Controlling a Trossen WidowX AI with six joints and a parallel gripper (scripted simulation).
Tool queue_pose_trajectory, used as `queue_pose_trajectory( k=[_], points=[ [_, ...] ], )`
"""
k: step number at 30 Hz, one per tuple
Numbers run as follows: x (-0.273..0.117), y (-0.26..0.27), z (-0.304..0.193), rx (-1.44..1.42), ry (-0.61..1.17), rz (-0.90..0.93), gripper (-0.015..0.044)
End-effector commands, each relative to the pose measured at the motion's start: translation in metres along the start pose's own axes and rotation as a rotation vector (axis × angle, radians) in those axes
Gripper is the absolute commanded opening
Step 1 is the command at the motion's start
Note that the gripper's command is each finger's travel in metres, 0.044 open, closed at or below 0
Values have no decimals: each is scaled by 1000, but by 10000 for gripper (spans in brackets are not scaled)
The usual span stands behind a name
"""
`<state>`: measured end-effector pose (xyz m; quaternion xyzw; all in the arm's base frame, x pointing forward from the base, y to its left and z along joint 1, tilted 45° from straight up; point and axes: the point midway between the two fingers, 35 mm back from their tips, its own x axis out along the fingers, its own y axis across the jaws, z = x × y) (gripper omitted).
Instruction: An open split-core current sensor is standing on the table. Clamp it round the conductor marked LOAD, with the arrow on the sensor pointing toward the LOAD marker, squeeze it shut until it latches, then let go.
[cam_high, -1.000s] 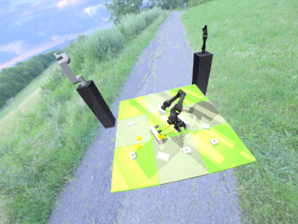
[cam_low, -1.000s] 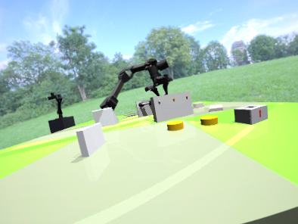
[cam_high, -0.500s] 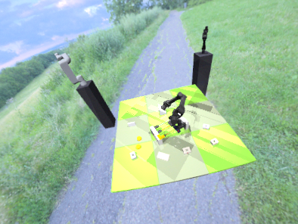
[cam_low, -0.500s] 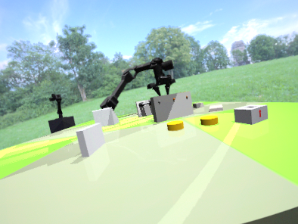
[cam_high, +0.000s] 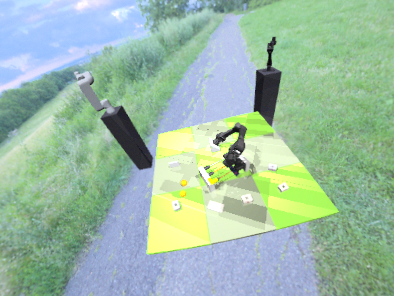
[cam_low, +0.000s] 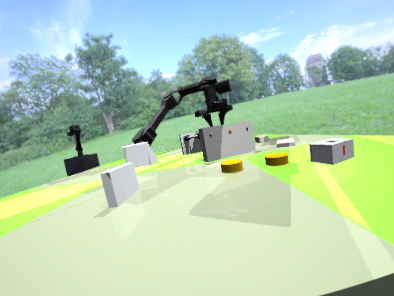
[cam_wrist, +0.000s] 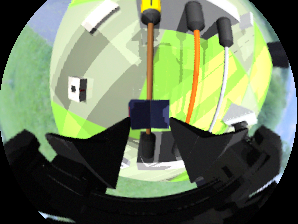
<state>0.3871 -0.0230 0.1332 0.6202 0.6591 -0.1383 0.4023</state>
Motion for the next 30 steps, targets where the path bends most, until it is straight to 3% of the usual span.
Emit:
queue_pose_trajectory(
  k=[1,5,12,17,30],
  points=[
    [0,0,0,3,2,2,341],
    [0,0,0,3,2,2,440],
    [0,0,0,3,2,2,440],
    [35,0,1,-4,3,0,440],
    [47,1,1,-4,3,0,440]
  ],
)
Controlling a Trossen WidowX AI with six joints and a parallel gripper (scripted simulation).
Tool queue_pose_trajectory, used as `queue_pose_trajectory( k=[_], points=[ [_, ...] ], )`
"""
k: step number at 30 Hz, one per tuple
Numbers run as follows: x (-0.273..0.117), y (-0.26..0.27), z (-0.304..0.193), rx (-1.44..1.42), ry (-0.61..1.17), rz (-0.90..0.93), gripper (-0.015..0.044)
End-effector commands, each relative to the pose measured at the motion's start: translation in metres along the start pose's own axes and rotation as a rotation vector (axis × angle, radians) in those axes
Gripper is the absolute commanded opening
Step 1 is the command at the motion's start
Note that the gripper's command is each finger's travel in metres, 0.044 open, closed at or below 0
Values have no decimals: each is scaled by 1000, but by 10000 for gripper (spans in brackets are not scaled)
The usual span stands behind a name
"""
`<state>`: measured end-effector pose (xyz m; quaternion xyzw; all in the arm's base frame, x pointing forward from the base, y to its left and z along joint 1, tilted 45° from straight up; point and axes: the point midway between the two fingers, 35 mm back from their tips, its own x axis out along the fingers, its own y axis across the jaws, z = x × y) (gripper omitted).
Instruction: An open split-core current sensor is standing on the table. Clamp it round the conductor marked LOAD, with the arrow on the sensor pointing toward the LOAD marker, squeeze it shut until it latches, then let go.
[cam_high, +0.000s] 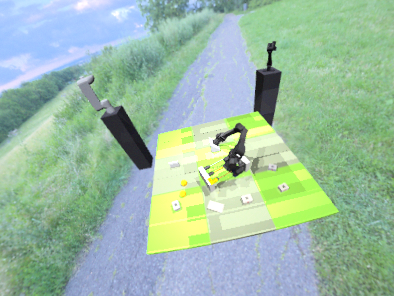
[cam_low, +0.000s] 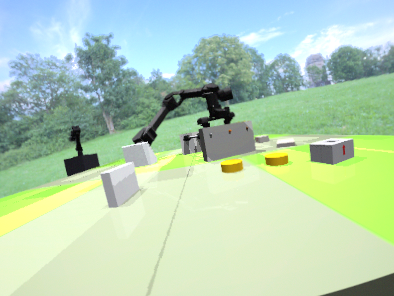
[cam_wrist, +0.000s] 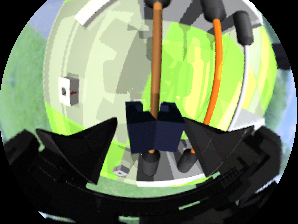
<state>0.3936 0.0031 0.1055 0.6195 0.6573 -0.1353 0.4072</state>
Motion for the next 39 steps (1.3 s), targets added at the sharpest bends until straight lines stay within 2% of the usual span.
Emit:
queue_pose_trajectory(
  k=[1,16,39],
  points=[
    [10,-2,-1,6,7,-5,440],
    [28,-2,-2,6,8,-5,440],
    [24,0,-1,0,3,-2,287]
  ],
)
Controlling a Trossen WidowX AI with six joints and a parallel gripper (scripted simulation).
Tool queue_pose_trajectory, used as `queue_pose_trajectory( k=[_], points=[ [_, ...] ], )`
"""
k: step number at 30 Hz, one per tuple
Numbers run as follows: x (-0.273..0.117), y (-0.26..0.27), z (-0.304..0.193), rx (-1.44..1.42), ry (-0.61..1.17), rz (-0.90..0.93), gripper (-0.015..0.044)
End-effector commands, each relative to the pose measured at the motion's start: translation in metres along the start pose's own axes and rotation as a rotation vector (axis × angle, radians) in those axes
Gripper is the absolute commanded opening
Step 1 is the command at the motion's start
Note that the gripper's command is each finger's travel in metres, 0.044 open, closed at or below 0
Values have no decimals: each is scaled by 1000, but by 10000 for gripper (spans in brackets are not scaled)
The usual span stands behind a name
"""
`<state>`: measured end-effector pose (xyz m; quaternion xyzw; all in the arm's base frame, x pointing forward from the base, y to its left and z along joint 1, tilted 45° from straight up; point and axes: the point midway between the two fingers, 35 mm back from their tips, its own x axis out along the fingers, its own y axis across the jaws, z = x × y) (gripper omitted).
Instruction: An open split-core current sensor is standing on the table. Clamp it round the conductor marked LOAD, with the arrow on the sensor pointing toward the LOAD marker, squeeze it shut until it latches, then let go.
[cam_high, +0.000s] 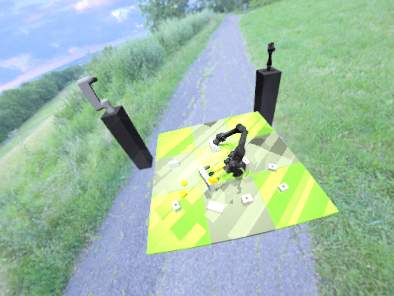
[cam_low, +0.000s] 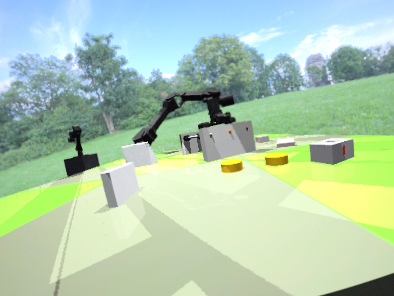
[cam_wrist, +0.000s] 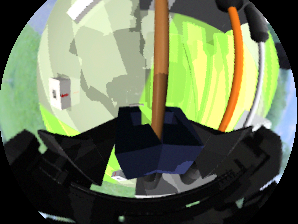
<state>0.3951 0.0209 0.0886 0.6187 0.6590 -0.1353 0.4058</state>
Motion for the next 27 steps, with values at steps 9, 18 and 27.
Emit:
queue_pose_trajectory(
  k=[9,18,27],
  points=[
    [0,0,0,-1,0,1,50],
    [0,0,0,-1,0,1,0],
    [0,0,0,-1,0,1,0]
  ],
)
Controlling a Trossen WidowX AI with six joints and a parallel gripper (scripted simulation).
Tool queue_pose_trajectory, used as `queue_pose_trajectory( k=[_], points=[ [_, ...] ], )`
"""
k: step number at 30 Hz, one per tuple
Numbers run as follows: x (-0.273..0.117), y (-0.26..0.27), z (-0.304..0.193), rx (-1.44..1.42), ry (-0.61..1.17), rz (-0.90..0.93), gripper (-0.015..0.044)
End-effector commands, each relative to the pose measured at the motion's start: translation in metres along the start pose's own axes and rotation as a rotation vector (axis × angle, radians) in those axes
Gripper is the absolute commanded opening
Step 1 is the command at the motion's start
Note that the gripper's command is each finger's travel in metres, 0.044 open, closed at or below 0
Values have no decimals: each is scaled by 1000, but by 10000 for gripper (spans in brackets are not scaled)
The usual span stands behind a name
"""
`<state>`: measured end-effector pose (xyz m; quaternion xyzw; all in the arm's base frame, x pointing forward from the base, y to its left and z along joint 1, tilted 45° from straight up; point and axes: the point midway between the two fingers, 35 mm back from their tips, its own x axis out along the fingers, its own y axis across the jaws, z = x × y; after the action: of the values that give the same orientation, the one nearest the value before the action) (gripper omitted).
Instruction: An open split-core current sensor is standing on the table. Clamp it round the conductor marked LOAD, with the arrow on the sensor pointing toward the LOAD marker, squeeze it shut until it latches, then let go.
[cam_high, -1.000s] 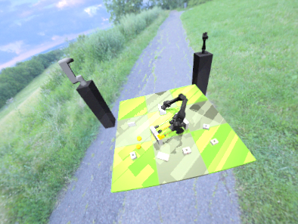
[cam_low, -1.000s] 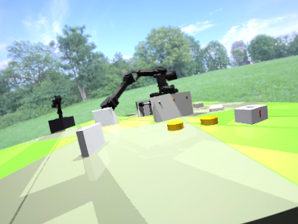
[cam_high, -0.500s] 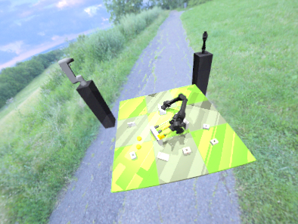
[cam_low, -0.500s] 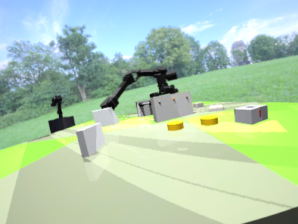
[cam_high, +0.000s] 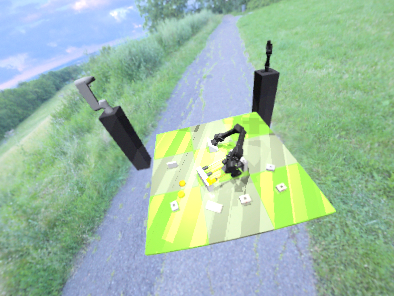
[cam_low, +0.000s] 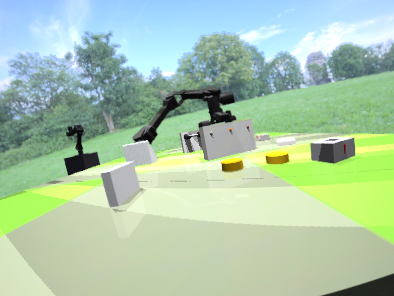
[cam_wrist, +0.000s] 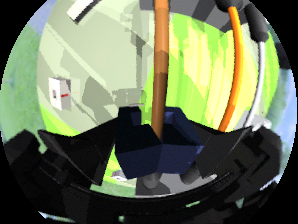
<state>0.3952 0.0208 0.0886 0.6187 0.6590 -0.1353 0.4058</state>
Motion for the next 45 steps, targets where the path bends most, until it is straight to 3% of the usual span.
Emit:
queue_pose_trajectory(
  k=[1,33,45],
  points=[
    [0,0,0,-1,0,1,0],
    [0,0,0,0,0,3,0],
    [-13,1,1,7,1,161,0]
  ],
)
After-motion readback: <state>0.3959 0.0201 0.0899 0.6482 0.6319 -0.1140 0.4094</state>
